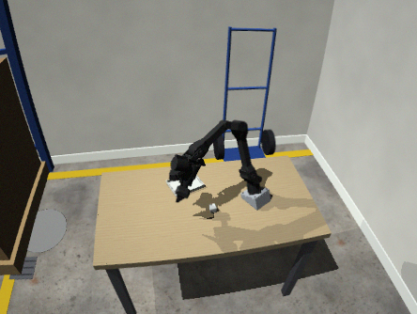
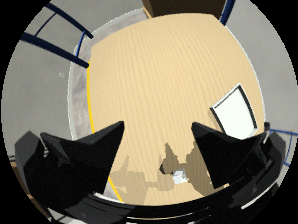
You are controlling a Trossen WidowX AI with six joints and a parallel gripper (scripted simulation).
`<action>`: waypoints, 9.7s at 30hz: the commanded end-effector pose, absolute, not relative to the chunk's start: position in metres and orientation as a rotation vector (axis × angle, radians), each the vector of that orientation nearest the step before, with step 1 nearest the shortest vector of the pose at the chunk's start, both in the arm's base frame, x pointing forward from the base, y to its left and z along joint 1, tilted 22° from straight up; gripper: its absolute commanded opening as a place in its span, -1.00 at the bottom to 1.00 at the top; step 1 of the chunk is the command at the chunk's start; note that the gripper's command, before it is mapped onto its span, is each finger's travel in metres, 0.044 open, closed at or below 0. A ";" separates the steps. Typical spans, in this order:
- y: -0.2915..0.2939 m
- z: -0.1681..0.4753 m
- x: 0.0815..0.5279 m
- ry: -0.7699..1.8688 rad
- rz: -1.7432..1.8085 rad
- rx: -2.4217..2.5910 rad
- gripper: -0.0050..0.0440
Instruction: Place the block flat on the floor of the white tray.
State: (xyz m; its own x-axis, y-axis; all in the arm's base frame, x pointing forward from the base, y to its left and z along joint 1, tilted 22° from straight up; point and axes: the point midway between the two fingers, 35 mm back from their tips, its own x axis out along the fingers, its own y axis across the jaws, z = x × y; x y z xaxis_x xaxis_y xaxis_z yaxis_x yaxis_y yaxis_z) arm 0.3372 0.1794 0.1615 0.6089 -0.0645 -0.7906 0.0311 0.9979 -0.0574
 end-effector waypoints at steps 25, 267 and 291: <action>0.176 0.157 0.324 0.938 -0.126 0.088 -0.80; 0.105 0.019 0.220 0.959 -0.978 0.844 0.16; 0.105 0.019 0.220 0.959 -0.978 0.844 -0.80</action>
